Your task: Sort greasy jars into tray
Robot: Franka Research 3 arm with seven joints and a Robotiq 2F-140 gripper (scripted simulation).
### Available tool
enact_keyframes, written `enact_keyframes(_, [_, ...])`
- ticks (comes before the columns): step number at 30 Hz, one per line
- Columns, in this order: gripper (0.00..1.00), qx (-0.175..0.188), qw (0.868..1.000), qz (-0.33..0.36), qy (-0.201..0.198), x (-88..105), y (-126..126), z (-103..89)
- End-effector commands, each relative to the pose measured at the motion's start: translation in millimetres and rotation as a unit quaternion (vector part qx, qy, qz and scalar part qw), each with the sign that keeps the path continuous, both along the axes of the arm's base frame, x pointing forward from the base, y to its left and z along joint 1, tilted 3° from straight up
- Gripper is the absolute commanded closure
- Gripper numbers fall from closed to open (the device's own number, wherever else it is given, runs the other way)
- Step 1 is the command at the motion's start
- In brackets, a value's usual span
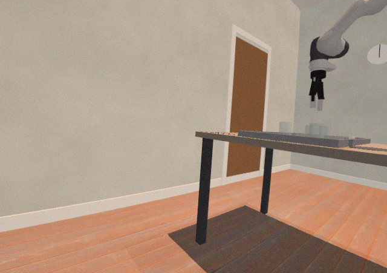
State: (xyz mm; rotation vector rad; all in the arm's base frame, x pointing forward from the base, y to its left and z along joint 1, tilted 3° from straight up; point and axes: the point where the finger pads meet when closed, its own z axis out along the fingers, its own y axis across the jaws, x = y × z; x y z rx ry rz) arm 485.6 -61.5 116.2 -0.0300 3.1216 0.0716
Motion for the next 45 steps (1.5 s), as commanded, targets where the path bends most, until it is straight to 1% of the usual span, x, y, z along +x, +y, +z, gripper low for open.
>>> enact_keyframes(1, [0.00, 0.000, 0.999, -0.036, -0.007, -0.2, 12, 2.6])
enact_keyframes(14, [0.00, 0.000, 0.999, -0.036, -0.007, -36.0, 112, 5.6])
enact_keyframes(15, [0.00, 0.000, 0.999, -0.036, -0.007, -36.0, 112, 5.6])
enact_keyframes(16, [0.00, 0.000, 0.999, -0.036, -0.007, -35.8, 112, -0.5])
enact_keyframes(18, [0.00, 0.000, 0.999, -0.036, -0.007, -35.8, 112, -0.5])
enact_keyframes(28, [0.00, 0.000, 0.999, -0.036, -0.007, -33.5, 115, -62.0])
enact_keyframes(45, [0.00, 0.000, 0.999, -0.036, -0.007, -33.5, 115, -62.0])
